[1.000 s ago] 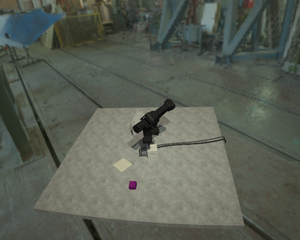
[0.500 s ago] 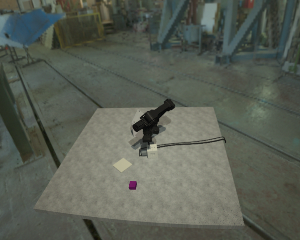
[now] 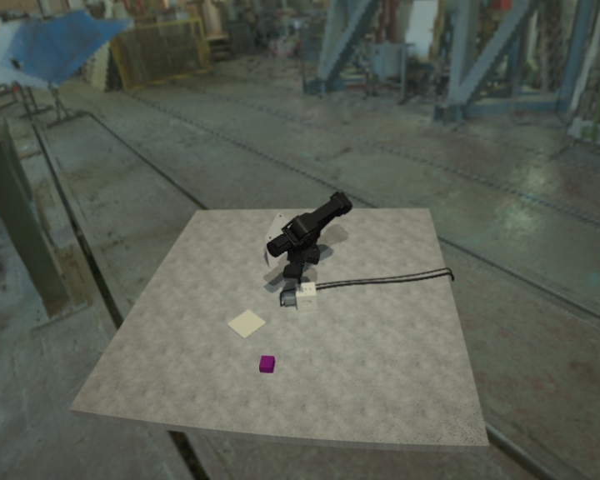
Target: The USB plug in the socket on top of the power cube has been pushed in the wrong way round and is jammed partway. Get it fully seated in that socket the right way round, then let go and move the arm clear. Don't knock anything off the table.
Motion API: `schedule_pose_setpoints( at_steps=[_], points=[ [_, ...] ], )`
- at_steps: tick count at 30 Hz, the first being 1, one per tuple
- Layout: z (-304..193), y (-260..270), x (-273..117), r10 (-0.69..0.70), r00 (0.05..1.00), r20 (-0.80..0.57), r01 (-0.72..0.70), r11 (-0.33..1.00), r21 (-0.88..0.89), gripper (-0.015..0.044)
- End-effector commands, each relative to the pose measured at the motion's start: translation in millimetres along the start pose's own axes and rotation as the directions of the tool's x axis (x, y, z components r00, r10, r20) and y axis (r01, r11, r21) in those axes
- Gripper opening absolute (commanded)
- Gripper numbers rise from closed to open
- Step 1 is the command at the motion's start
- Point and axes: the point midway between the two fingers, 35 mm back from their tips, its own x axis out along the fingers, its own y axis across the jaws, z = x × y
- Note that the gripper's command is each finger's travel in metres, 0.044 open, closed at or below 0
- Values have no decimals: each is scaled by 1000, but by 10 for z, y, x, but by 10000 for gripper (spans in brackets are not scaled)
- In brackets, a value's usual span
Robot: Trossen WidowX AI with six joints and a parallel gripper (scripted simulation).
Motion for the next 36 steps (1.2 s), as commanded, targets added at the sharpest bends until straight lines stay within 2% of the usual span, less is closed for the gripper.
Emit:
schedule_pose_setpoints(
  at_steps=[1,18,36],
  points=[
    [-2,1,4,0,1000,-1,0,994,111,0],
    [-1,0,4,0,1000,-1,0,850,528,0],
    [-1,0,4,0,1000,-1,1,517,856,0]
  ],
)
